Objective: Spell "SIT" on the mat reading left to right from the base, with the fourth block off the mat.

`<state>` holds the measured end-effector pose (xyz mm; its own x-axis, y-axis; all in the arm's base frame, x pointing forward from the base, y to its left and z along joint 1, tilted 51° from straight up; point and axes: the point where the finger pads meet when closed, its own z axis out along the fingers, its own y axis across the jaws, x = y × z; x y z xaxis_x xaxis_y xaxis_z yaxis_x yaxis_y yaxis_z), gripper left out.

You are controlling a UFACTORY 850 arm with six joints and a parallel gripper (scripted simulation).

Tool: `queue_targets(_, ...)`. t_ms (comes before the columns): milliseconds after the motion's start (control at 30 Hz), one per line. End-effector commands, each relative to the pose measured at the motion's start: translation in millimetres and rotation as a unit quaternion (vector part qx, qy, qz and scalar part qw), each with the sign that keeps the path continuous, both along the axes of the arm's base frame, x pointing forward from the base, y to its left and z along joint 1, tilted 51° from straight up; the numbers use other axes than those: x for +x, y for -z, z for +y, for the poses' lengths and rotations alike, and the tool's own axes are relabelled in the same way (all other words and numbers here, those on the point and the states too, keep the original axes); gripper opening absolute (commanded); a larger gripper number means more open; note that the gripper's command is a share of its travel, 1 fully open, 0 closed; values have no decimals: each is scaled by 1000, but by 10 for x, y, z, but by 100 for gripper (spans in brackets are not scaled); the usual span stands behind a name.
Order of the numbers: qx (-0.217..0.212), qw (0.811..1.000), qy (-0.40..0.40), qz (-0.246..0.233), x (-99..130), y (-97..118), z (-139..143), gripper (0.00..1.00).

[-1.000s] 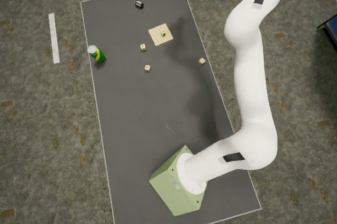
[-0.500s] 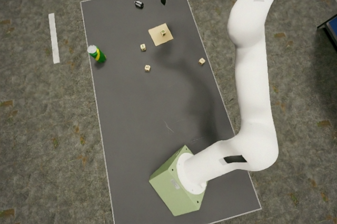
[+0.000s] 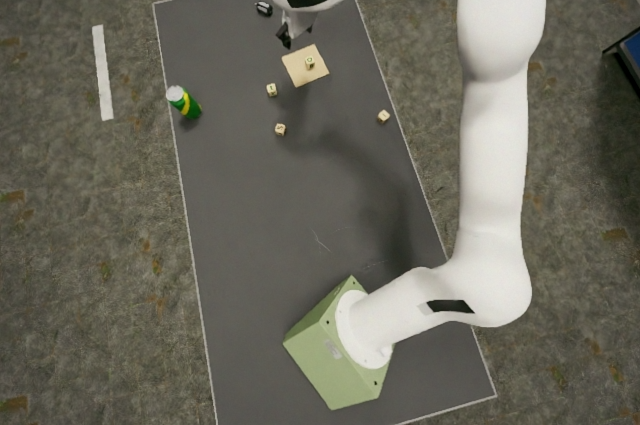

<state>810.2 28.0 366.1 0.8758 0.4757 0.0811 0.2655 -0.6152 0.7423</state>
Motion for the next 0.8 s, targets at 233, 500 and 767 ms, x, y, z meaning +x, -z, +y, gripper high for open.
queue_targets(233, 0, 999, 47, 4, -832, 777, 255, 100)
queue_targets(500, -11, 996, 83, 8, -1571, 1275, 313, 100)
queue_targets(767, -26, 993, 111, 6, -2267, 1623, 273, 100)
